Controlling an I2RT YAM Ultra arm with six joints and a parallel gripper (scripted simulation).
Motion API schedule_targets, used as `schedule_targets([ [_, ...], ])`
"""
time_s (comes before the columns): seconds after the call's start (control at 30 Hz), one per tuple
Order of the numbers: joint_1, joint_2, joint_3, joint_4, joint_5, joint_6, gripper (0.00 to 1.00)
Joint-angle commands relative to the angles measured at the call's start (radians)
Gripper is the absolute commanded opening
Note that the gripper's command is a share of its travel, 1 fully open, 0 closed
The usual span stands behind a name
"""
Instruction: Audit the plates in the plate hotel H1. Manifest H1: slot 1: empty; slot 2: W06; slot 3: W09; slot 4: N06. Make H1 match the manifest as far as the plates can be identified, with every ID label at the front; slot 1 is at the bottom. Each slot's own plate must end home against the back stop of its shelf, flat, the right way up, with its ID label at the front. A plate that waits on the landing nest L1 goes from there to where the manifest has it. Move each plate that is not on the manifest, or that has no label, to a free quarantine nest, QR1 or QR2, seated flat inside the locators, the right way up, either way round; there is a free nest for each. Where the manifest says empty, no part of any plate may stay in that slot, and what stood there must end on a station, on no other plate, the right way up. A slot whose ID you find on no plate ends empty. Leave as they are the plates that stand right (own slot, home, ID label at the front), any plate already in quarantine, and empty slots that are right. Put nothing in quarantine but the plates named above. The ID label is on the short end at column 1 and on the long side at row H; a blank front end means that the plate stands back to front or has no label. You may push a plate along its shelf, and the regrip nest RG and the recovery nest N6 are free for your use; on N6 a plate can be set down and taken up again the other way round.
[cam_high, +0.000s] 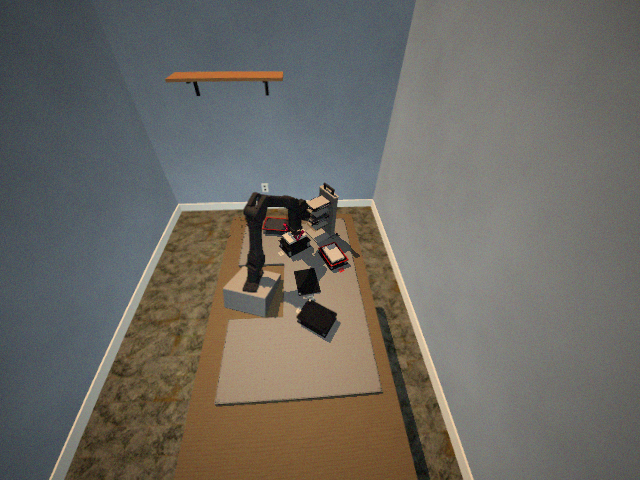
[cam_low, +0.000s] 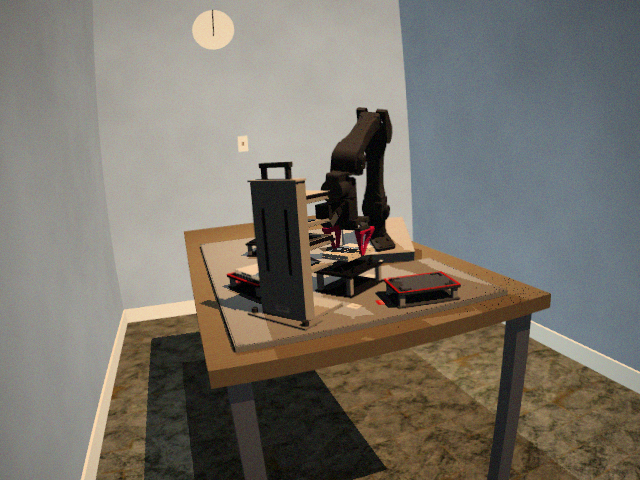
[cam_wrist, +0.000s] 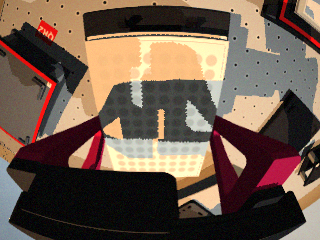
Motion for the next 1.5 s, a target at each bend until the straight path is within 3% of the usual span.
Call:
schedule_targets([
  [0.0,0.006,-0.006,-0.009,0.025,0.006,0.008,0.86],
  [0.2,0.010,0.009,-0.021,0.035,0.007,0.009,0.86],
  [0.23,-0.001,-0.022,0.005,0.037,0.006,0.008,0.86],
  [0.33,0.003,-0.003,-0.032,0.045,0.007,0.010,0.86],
  [1.47,0.015,0.039,-0.076,0.122,0.009,0.020,0.86],
])
